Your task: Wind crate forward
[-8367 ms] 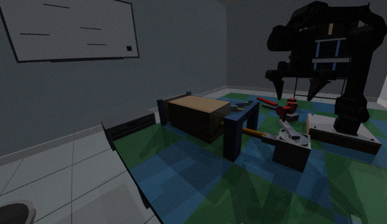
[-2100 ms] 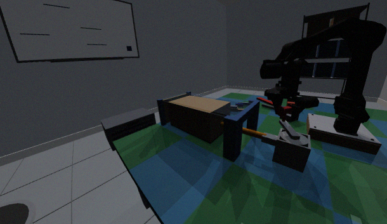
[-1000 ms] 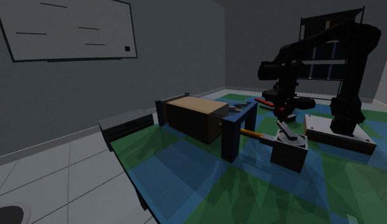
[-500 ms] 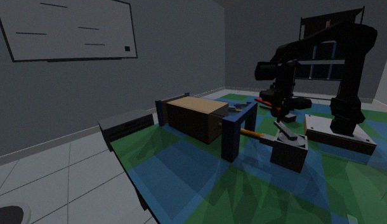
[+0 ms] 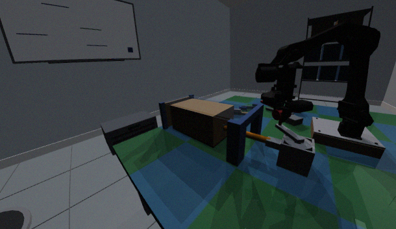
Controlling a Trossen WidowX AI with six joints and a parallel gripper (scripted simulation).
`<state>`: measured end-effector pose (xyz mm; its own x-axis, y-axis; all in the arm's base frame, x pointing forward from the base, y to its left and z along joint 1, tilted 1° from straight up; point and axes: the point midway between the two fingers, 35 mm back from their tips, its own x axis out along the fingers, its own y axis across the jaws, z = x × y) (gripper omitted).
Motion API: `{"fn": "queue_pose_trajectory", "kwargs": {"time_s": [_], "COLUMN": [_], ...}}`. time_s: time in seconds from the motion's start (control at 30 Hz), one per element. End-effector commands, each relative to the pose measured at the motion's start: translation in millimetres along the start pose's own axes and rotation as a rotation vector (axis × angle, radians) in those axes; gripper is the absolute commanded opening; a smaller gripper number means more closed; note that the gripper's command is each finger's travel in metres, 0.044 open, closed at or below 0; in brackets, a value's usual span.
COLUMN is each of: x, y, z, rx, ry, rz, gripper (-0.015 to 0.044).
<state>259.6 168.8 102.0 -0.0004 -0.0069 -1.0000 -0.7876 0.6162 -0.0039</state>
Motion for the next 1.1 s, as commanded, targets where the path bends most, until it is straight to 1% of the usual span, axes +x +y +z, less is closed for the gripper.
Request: {"fn": "queue_pose_trajectory", "kwargs": {"time_s": [0.0,1.07], "x": [1,0], "y": [0,5], "z": [10,52], "rx": [-0.001,-0.001], "ry": [-0.009,-0.013], "rz": [0.003,0.003], "gripper": [0.0000,0.0000]}}
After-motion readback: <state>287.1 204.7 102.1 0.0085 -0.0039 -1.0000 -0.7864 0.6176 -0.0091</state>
